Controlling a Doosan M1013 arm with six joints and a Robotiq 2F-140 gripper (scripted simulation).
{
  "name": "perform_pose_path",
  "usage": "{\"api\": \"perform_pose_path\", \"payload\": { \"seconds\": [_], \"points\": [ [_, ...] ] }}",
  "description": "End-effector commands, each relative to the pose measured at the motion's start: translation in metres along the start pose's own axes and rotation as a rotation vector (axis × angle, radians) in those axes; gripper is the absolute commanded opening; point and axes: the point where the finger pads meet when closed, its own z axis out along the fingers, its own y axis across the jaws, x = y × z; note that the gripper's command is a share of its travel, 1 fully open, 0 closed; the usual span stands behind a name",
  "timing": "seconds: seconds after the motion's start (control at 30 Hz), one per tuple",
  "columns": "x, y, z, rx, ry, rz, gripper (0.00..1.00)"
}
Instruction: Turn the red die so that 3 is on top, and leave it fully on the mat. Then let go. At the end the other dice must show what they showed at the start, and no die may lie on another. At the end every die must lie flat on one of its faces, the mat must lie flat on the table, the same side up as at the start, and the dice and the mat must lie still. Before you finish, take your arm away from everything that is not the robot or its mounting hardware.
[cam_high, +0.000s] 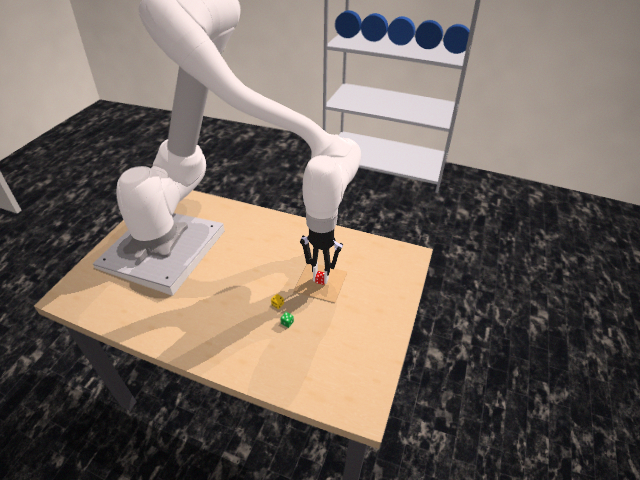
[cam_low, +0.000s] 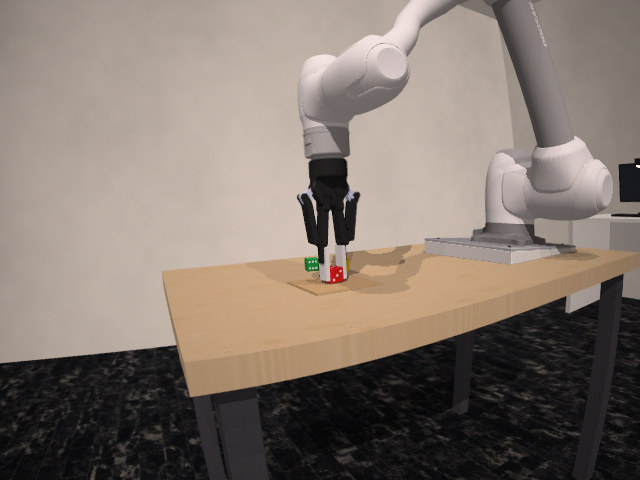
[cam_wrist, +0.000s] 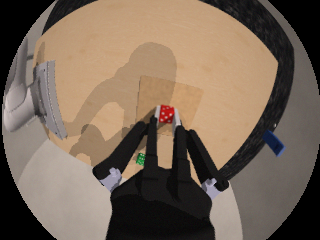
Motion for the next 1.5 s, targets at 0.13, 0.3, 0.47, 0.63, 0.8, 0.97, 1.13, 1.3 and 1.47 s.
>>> {"api": "perform_pose_path", "payload": {
  "seconds": [0.13,0.3,0.47,0.63,0.8,0.97,1.13,1.3,1.47],
  "points": [
    [0.0011,-0.0017,0.0010,0.000,0.000,0.005,0.16],
    [0.0011,-0.0017,0.0010,0.000,0.000,0.005,0.16],
    [0.0011,-0.0017,0.0010,0.000,0.000,0.005,0.16],
    [0.0011,-0.0017,0.0010,0.000,0.000,0.005,0.16],
    [0.0011,-0.0017,0.0010,0.000,0.000,0.005,0.16],
    [0.0011,-0.0017,0.0010,0.000,0.000,0.005,0.16],
    [0.0011,-0.0017,0.0010,0.000,0.000,0.005,0.16],
    [0.0011,-0.0017,0.0010,0.000,0.000,0.005,0.21],
    [0.0011,-0.0017,0.0010,0.000,0.000,0.005,0.26]
  ]
}}
